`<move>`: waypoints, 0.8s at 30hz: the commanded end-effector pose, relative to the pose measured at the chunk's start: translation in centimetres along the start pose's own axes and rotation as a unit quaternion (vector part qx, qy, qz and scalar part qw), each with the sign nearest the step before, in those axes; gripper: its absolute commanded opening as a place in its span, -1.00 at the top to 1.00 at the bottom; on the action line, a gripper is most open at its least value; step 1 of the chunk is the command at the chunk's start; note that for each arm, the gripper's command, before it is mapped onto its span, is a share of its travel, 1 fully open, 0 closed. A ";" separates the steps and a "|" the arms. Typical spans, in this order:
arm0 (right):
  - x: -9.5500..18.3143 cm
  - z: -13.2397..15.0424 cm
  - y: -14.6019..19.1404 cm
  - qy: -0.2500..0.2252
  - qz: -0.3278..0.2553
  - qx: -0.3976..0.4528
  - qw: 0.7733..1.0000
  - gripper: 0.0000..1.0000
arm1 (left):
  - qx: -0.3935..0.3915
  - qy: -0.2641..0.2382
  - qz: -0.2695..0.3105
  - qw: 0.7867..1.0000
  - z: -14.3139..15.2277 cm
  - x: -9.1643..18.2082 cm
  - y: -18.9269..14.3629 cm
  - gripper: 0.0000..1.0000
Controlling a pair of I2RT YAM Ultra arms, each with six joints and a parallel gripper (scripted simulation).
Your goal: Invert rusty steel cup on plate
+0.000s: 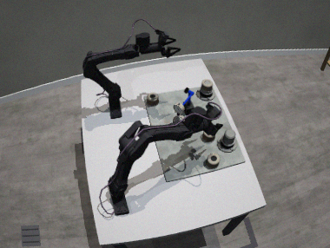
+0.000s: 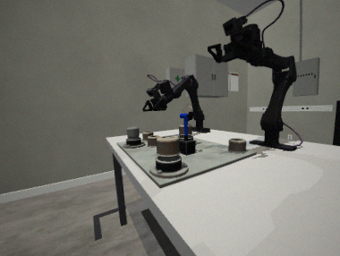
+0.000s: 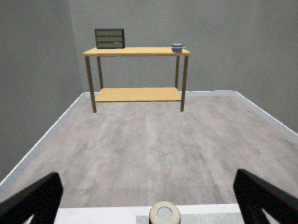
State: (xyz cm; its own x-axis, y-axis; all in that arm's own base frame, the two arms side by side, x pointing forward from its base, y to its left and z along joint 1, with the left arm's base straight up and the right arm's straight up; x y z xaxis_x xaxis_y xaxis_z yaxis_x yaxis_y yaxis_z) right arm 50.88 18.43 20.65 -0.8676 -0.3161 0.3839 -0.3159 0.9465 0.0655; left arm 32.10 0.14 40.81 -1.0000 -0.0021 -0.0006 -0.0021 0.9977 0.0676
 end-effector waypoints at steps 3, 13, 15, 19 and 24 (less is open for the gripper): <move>2.1 -0.5 -1.7 0.008 0.014 -0.002 1.000 -0.72 | 0.006 -0.019 0.009 1.000 -1.9 0.3 -0.5 -1.00; 7.4 -4.4 -4.4 -0.037 0.042 -0.014 0.998 -0.72 | 0.006 -0.011 0.010 1.000 -1.4 -0.2 -0.5 -1.00; 8.5 -5.1 -5.0 -0.046 0.049 -0.016 0.998 -0.72 | 0.005 -0.017 0.010 1.000 -1.7 0.1 -0.5 -1.00; 9.7 -5.6 -5.6 -0.053 0.055 -0.019 0.997 -0.72 | 0.005 -0.027 0.006 1.000 -2.1 0.5 -0.3 -1.00; 12.6 -6.8 -6.6 -0.072 0.069 -0.023 0.995 -0.72 | 0.005 -0.038 0.008 0.999 -2.8 1.1 -0.4 -1.00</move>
State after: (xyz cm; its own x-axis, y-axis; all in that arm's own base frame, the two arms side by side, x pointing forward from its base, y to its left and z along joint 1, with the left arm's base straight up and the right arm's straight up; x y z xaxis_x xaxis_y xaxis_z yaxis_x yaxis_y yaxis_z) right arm 46.03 9.95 30.33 -0.9452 -0.2039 0.2549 -0.1931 0.9789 0.0670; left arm 32.10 0.13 40.82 -1.0000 -0.0015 -0.0010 -0.0015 0.9977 0.0676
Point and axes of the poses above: on each arm, the point where the finger pads meet when closed, its own x axis back along the fingers, its own y axis across the jaws, z = x × y, the point moved 6 cm from there along x, back along the fingers, and after that the axes turned 4 degrees about -x, right-handed, at the moved point
